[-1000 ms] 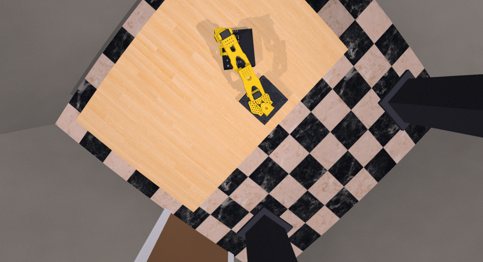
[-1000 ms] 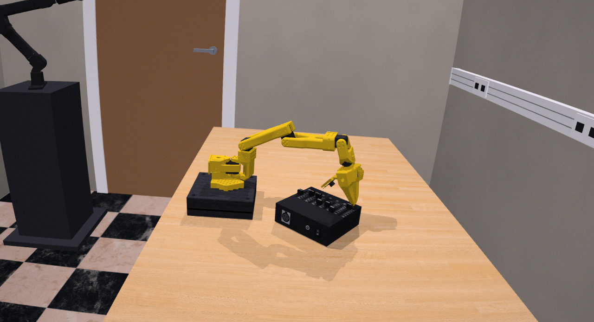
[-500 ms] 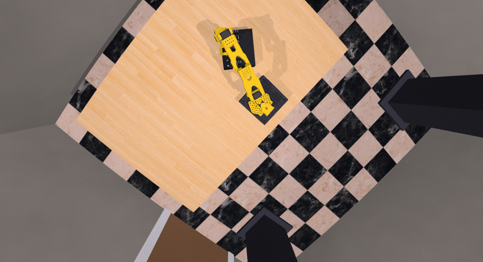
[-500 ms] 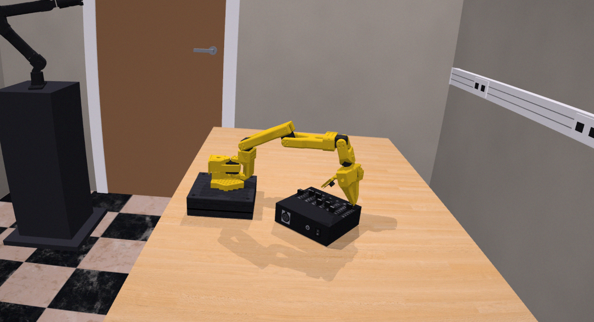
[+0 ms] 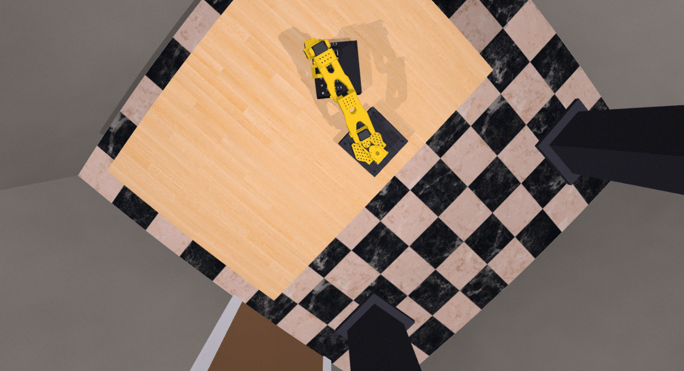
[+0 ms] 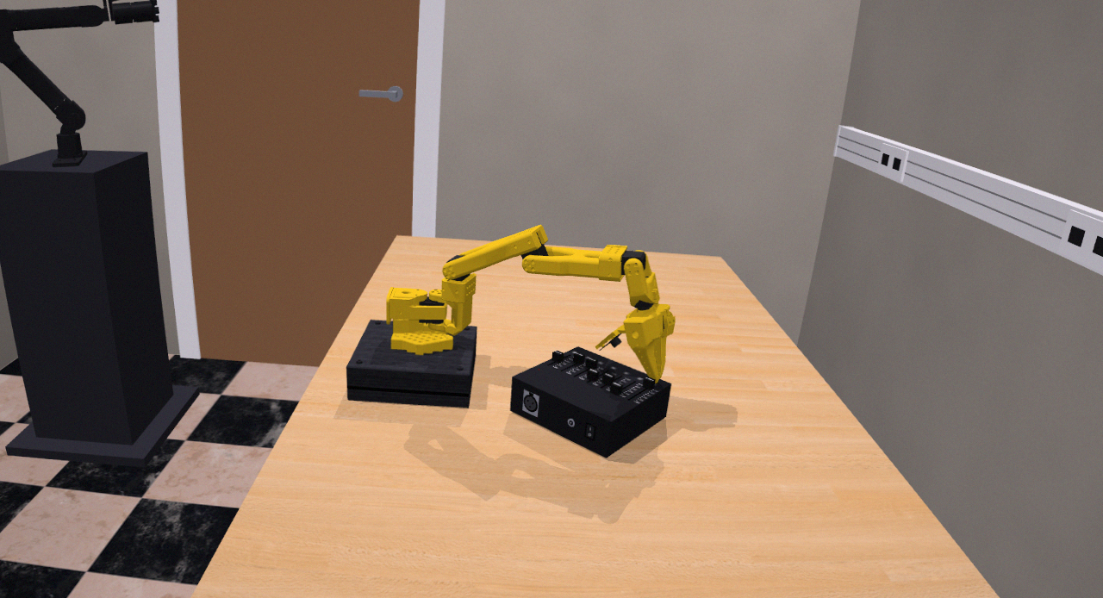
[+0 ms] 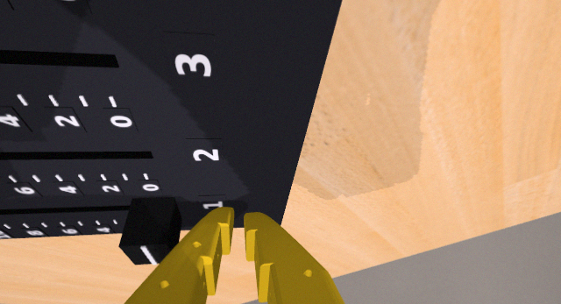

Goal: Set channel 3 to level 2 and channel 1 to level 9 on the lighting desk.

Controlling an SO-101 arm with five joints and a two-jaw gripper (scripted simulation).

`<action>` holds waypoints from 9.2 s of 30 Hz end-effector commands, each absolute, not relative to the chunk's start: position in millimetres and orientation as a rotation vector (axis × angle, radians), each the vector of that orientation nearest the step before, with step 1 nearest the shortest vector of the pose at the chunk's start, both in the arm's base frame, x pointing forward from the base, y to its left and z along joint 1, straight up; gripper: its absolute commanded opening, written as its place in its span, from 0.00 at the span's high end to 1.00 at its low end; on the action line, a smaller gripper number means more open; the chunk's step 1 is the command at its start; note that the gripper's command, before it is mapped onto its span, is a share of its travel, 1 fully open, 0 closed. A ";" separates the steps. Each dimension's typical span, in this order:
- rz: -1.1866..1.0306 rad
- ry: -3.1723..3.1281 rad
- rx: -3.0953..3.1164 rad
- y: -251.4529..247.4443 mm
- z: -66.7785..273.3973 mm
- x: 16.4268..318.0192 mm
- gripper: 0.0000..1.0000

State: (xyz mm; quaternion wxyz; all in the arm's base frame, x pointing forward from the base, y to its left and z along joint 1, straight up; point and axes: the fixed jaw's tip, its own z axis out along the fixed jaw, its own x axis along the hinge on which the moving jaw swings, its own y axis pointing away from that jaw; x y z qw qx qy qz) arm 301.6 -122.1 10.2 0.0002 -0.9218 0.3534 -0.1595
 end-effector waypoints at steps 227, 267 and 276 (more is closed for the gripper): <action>-0.338 1.146 -2.931 -151.2 -0.8 272.0 1.00; -0.289 1.152 -2.933 -153.8 -5.0 265.5 1.00; -0.272 1.154 -2.934 -154.8 -6.2 263.2 1.00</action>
